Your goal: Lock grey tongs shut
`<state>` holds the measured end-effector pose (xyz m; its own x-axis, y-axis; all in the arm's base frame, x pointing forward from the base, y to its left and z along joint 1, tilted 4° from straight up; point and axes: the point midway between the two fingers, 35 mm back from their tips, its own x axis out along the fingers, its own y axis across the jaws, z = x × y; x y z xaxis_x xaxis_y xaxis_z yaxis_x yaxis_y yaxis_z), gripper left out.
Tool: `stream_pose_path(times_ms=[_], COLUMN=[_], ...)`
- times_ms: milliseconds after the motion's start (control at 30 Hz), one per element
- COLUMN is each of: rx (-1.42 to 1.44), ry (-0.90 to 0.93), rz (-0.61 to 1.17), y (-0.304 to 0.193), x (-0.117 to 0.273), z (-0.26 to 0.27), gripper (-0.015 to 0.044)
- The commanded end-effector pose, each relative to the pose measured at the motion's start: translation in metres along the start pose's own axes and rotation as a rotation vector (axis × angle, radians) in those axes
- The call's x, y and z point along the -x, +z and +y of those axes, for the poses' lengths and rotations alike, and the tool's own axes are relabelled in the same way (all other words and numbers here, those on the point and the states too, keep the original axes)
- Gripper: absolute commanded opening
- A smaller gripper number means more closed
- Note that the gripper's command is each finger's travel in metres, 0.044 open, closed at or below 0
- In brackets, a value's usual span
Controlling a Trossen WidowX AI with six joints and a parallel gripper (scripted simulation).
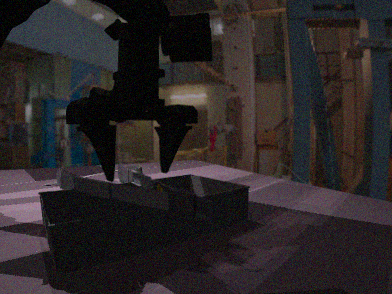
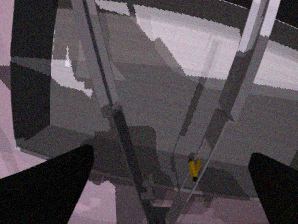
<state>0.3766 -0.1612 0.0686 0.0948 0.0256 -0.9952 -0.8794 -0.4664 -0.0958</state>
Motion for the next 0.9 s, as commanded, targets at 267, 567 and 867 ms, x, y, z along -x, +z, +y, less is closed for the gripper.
stream_pose_path(times_ms=[267,567,867], rx=[0.000,0.000,0.000], ry=[-0.001,-0.001,-0.001], rz=[-0.004,-0.004,-0.004], y=[0.001,0.001,0.003], x=[-0.021,-0.036,-0.050], z=[0.000,0.001,0.002], gripper=[0.0440,0.0440,0.0440])
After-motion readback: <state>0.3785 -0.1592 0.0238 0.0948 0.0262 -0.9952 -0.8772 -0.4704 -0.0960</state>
